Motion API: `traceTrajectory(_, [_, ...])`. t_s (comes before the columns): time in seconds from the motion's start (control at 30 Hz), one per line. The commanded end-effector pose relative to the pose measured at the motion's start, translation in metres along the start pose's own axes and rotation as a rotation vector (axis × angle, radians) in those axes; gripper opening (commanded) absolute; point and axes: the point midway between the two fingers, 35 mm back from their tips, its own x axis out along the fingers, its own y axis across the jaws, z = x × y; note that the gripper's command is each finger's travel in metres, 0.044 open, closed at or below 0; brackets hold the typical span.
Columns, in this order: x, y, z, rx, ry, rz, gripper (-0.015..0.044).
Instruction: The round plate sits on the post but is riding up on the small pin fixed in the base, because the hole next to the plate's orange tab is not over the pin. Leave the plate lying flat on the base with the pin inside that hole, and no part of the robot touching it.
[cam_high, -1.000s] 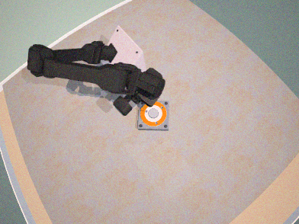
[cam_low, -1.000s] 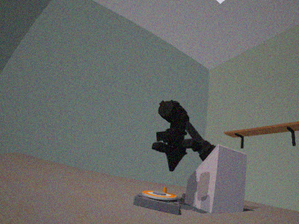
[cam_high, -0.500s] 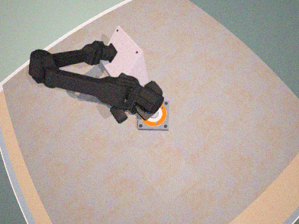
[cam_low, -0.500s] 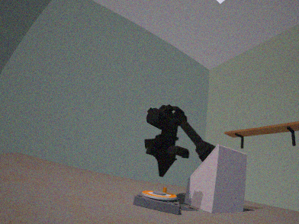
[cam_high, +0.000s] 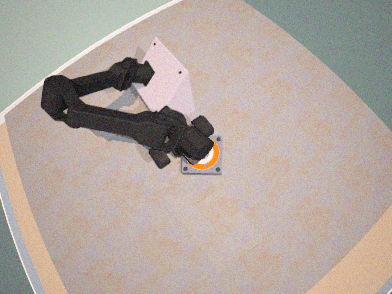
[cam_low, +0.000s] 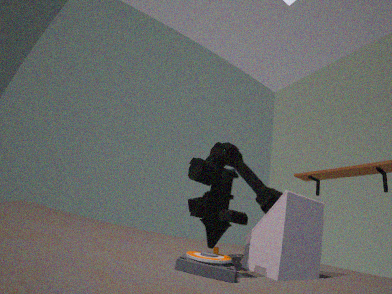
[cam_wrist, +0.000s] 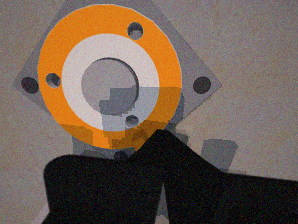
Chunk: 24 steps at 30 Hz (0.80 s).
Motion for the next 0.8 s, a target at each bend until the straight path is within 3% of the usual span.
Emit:
traceTrajectory(0.0, [0.002, 0.003, -0.006, -0.007, 0.002, -0.005, 0.0000])
traceTrajectory(0.77, [0.003, 0.024, -0.021, -0.007, 0.003, -0.004, 0.0000])
